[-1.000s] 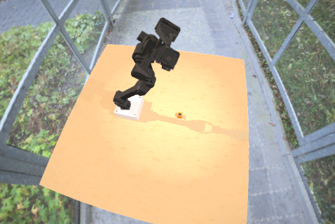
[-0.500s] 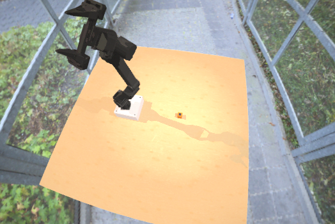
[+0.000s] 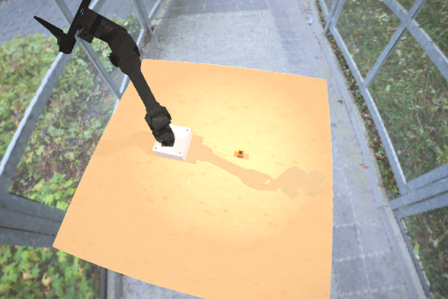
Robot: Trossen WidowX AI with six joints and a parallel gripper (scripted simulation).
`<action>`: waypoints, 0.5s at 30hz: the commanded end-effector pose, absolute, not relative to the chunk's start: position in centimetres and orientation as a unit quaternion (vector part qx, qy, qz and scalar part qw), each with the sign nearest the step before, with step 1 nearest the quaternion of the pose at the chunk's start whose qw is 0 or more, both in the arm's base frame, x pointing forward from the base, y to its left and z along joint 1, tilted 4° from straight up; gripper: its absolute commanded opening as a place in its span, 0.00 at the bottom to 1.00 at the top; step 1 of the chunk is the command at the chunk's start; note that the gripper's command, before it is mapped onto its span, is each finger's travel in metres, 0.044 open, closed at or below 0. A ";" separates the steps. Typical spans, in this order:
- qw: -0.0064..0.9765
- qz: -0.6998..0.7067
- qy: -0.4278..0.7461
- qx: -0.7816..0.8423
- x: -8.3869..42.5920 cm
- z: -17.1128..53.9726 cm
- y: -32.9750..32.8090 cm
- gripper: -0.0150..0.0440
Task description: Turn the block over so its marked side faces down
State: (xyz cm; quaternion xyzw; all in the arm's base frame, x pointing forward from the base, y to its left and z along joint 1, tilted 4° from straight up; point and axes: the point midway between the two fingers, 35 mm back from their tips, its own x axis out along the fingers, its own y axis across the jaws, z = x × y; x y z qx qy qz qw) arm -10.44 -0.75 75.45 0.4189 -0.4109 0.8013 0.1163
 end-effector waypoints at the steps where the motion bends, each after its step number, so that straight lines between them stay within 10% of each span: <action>1: 0.171 0.822 -0.388 0.380 -12.0 74.8 3.8 1.00; 15: 0.420 0.838 -0.268 0.223 -9.8 69.1 23.1 1.00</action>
